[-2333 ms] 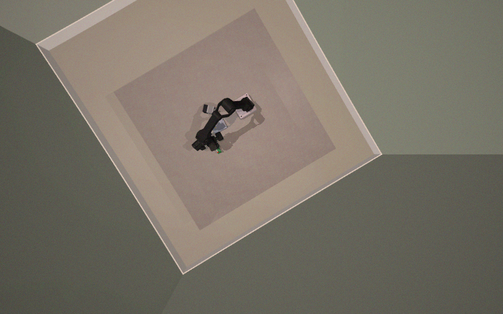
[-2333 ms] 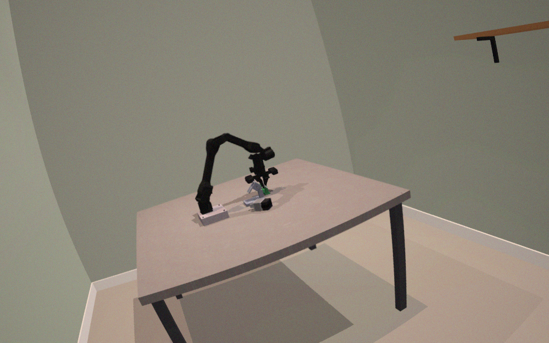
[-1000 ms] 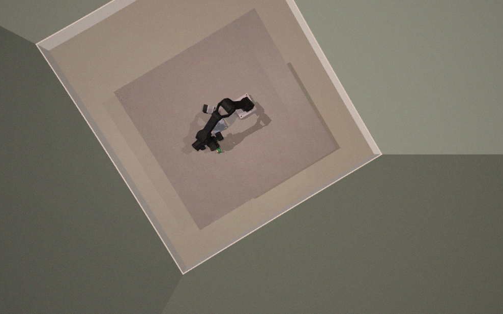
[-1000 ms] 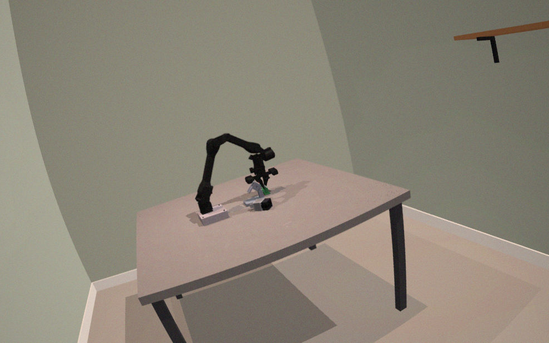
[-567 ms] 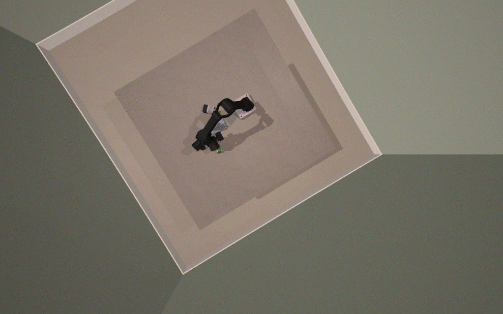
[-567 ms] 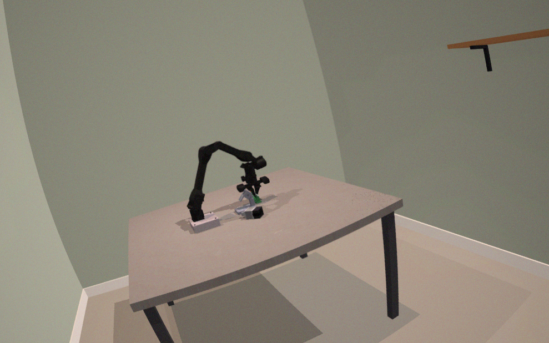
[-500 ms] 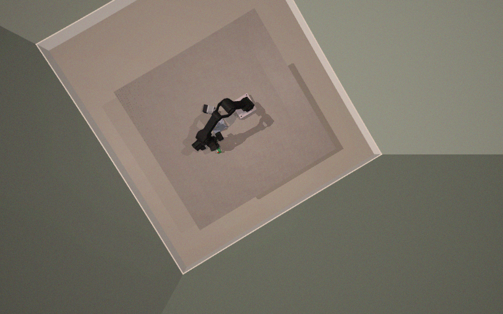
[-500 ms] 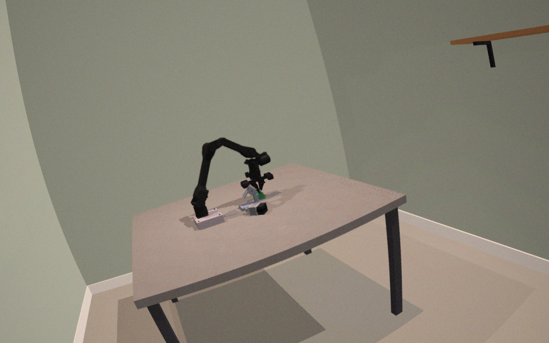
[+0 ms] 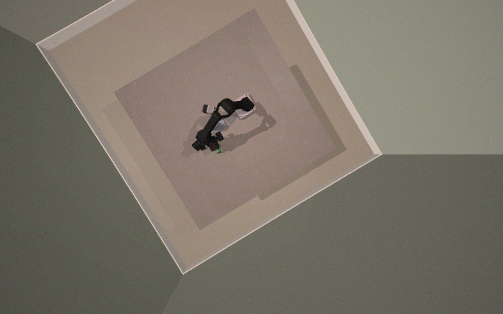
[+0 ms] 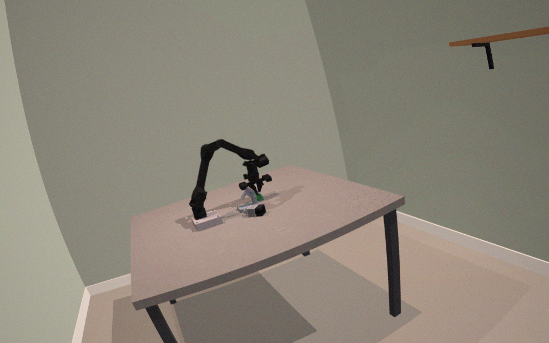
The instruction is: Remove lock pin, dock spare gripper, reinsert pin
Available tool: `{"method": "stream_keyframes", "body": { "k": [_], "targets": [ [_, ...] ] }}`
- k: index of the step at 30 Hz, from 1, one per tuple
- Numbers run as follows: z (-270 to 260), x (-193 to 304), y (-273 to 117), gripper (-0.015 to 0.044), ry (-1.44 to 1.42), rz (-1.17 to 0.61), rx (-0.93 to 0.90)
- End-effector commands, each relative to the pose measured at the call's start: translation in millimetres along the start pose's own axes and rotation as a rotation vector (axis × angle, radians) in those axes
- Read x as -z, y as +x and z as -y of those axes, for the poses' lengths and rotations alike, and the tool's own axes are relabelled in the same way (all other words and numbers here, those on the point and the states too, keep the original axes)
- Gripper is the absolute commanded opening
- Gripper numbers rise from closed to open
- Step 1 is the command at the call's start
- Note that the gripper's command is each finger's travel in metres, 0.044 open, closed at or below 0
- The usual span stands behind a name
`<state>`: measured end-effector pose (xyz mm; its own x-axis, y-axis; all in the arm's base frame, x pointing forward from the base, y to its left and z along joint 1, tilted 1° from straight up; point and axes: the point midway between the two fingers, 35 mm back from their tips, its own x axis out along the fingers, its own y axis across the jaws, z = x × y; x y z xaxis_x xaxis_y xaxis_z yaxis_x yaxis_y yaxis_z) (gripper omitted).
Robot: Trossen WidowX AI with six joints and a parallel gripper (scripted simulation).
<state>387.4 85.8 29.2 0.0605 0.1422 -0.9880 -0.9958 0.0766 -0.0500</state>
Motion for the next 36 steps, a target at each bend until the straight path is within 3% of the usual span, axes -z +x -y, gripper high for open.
{"method": "stream_keyframes", "body": {
  "k": [1,14,36],
  "targets": [
    [0,0,0,0.0105,0.0,0.0,0.0],
    [-1,-2,-14,0.044,0.001,-0.001,-0.004],
    [-1,-9,-71,0.044,0.001,-0.002,-0.008]
  ]
}}
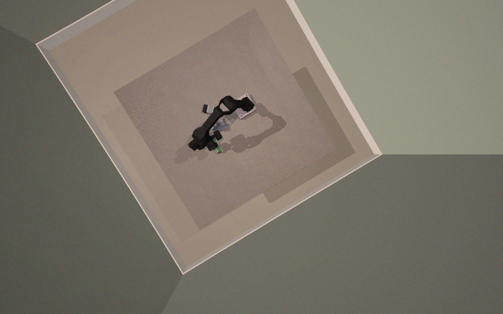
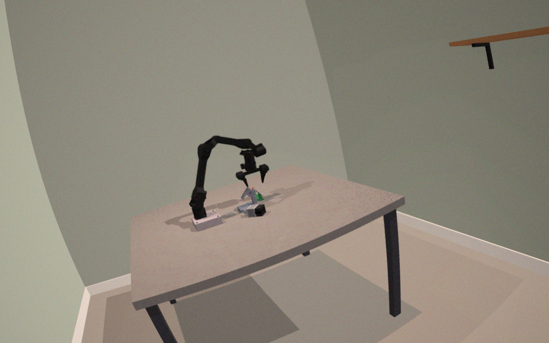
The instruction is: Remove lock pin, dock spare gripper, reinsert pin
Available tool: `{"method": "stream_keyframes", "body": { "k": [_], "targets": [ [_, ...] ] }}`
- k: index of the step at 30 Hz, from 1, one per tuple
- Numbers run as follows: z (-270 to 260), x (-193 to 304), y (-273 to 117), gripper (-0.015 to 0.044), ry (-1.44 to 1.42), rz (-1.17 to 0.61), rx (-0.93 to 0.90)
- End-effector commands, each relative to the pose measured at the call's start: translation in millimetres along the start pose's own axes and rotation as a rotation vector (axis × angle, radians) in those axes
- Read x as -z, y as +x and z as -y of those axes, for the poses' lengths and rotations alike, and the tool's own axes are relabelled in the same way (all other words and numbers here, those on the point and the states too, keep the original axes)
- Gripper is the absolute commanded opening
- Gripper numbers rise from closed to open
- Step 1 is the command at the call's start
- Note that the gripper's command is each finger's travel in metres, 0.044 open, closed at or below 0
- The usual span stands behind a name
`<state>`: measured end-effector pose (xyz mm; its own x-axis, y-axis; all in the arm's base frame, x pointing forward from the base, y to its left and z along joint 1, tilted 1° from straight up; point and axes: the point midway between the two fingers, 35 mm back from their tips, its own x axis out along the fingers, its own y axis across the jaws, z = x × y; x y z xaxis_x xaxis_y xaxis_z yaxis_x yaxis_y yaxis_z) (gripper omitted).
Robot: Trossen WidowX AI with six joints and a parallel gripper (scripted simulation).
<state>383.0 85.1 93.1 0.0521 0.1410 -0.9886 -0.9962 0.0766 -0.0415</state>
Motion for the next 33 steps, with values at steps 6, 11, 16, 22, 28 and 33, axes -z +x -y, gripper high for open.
{"method": "stream_keyframes", "body": {
  "k": [6,11,16,22,28,33],
  "targets": [
    [0,-3,-24,0.044,0.0,0.0,-0.001],
    [0,-3,-24,0.044,0.0,0.0,-0.001],
    [2,-6,-42,0.044,0.0,0.0,0.0],
    [1,-10,-76,0.044,0.0,0.0,0.002],
    [3,14,-77,0.044,0.194,-0.011,0.014],
    [-9,97,-79,0.044,0.872,-0.047,0.047]
  ]
}}
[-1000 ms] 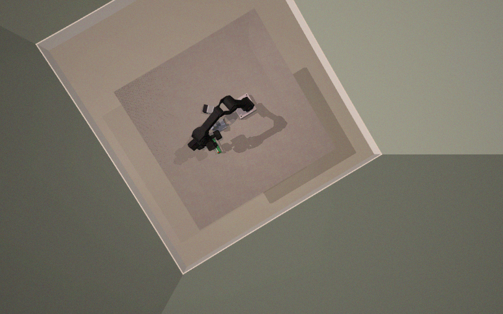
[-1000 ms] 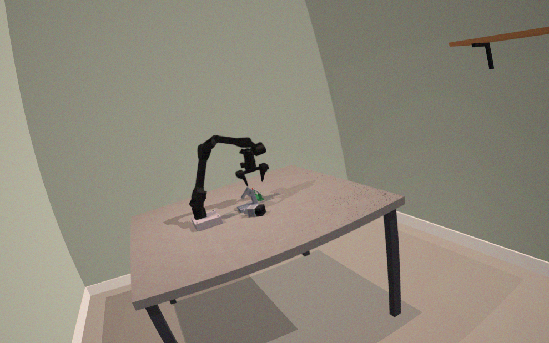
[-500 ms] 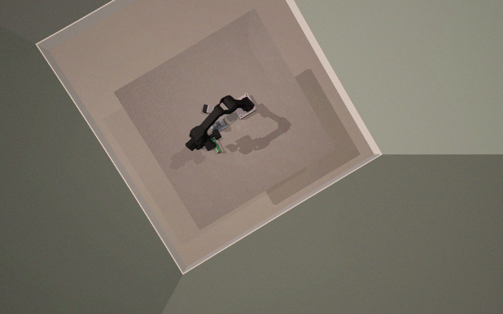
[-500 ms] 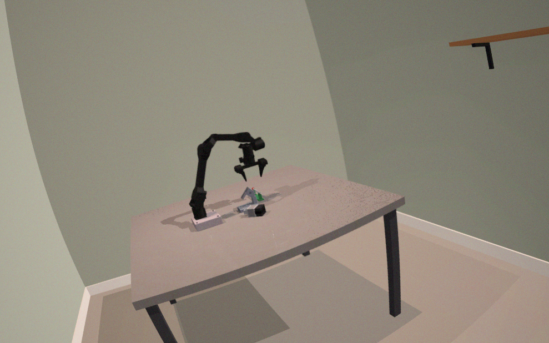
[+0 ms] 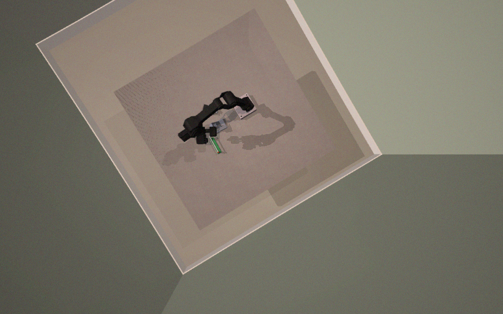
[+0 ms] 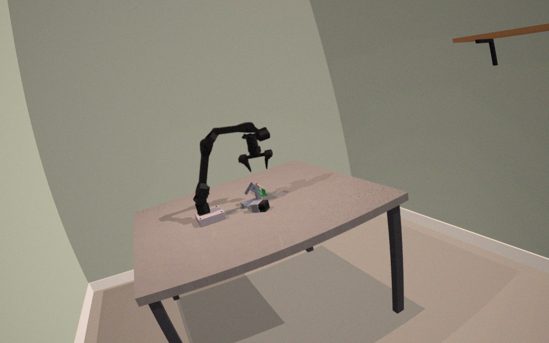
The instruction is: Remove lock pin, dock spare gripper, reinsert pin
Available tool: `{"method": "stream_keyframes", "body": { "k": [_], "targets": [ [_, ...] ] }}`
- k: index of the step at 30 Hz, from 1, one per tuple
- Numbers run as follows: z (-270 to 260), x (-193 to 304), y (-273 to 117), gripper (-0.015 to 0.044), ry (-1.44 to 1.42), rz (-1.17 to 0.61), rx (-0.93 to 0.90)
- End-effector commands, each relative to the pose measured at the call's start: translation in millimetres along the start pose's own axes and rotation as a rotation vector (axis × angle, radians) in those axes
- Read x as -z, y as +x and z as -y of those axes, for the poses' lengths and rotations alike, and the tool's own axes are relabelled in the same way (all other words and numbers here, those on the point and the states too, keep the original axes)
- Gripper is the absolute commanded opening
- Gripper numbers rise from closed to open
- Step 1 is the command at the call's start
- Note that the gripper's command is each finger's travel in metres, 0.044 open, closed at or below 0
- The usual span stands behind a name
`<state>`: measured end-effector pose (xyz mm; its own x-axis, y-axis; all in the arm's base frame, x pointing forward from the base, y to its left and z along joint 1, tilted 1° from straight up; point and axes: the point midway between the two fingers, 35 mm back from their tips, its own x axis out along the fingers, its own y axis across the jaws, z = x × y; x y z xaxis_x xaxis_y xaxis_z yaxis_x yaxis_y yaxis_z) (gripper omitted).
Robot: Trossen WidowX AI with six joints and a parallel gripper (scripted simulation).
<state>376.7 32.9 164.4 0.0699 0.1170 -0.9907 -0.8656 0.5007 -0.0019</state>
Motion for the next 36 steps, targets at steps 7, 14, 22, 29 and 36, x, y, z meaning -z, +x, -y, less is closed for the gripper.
{"method": "stream_keyframes", "body": {
  "k": [7,14,22,29,36],
  "targets": [
    [17,135,0,0.044,1.088,-0.052,0.07],
    [2,204,2,0.044,1.697,-0.062,0.121],
    [-2,219,3,0.044,1.838,-0.063,0.134],
    [-2,219,6,0.044,1.838,-0.063,0.134],
    [2,224,43,0.044,1.838,-0.063,0.134]
  ]
}}
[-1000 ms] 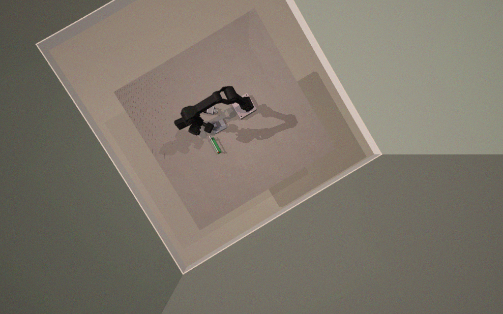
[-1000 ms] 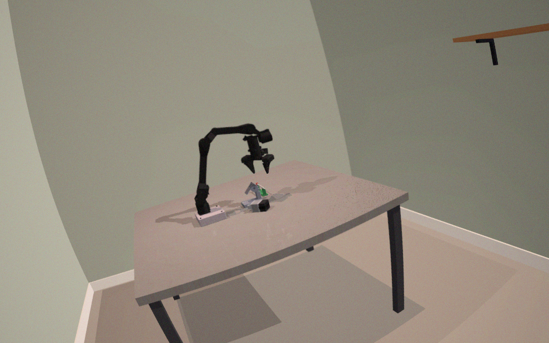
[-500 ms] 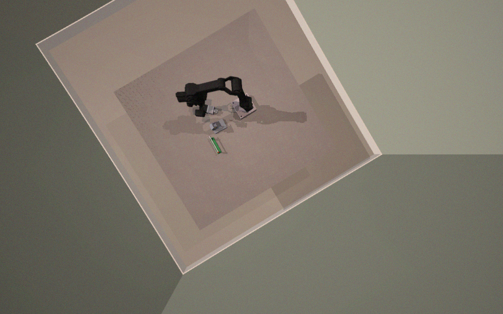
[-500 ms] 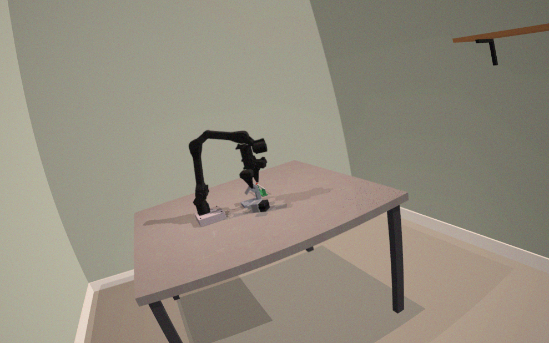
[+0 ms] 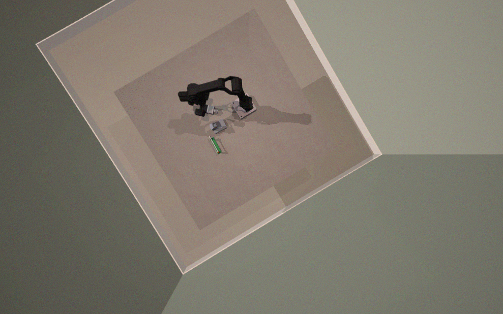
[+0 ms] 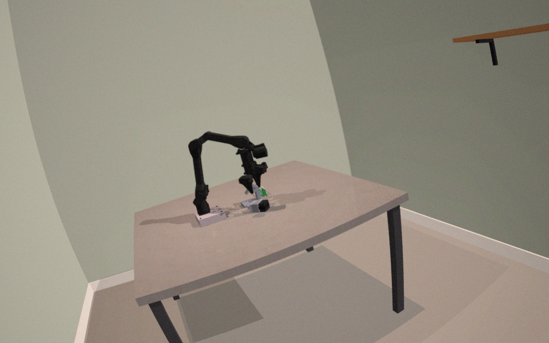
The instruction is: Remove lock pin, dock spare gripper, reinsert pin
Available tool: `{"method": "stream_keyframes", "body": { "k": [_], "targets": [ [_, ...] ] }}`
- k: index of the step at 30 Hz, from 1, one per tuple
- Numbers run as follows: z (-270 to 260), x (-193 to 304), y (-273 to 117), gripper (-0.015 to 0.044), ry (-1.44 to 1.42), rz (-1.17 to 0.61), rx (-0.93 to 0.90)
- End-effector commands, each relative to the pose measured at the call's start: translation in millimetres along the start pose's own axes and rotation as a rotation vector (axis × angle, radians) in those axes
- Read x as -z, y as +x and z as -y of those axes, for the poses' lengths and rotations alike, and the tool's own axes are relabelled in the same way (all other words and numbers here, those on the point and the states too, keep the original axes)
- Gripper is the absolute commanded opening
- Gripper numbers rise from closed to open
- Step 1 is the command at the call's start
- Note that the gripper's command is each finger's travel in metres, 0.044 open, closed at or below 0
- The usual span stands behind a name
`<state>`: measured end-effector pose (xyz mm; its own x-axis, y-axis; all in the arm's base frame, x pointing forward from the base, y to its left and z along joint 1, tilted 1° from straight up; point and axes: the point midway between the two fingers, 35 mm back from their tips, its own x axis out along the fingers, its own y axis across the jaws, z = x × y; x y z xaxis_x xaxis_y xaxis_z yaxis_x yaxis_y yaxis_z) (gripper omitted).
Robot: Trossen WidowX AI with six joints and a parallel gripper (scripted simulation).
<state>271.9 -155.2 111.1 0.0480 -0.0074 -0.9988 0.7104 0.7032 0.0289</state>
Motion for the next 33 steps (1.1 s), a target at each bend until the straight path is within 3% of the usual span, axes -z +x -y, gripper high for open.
{"method": "stream_keyframes", "body": {
  "k": [1,5,33],
  "targets": [
    [2,2,26,0.044,0.005,-0.015,0.01],
    [1,3,48,0.044,0.005,-0.015,0.01],
    [1,2,90,0.044,0.005,-0.015,0.01]
  ]
}}
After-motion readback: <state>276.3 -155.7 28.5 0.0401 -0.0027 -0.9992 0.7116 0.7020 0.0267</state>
